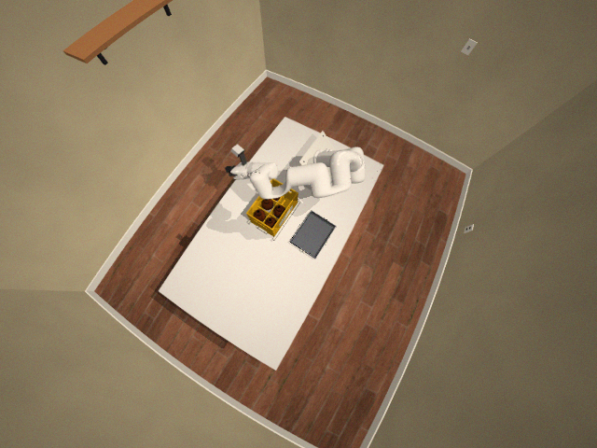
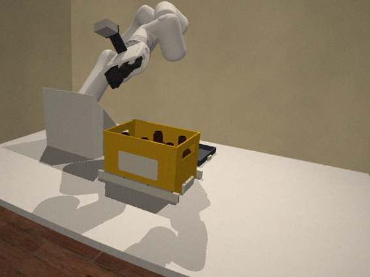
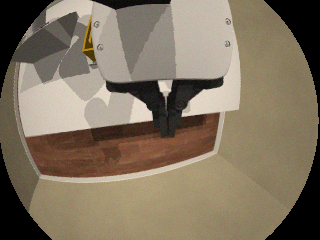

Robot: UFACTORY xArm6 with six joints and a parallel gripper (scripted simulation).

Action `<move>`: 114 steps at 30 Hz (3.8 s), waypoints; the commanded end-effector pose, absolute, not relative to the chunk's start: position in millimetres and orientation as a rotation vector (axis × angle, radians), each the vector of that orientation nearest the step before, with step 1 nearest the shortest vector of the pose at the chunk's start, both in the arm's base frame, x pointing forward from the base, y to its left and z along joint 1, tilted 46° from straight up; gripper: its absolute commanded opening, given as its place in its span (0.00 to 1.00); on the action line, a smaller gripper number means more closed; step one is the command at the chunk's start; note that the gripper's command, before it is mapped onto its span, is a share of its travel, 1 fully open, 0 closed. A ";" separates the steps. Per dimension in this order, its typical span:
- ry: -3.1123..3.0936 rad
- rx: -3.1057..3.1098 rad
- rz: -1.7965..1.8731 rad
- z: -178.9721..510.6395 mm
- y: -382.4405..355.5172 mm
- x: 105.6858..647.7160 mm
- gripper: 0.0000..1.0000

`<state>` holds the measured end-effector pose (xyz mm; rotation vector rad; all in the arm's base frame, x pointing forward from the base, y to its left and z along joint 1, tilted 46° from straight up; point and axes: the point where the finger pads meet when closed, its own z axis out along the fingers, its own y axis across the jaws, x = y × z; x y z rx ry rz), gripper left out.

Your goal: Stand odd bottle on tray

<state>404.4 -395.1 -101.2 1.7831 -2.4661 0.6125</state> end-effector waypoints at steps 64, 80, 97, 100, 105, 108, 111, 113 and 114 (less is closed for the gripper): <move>0.328 2.804 1.206 -45.2 -372.6 581.7 0.00; 1.048 2.650 1.230 -42.6 -321.2 593.2 0.00; 1.768 2.327 1.235 -45.4 -261.4 580.1 0.00; 1.894 2.250 1.235 -46.3 -250.5 574.5 0.00; 2.095 2.112 1.236 -47.9 -233.2 563.2 0.00; 2.212 2.023 1.236 -48.8 -223.3 555.2 0.00; 2.320 1.934 1.237 -49.7 -214.3 546.7 0.00; 2.376 1.885 1.237 -50.2 -209.7 541.9 0.00; 2.412 1.853 1.238 -50.4 -206.8 538.7 0.00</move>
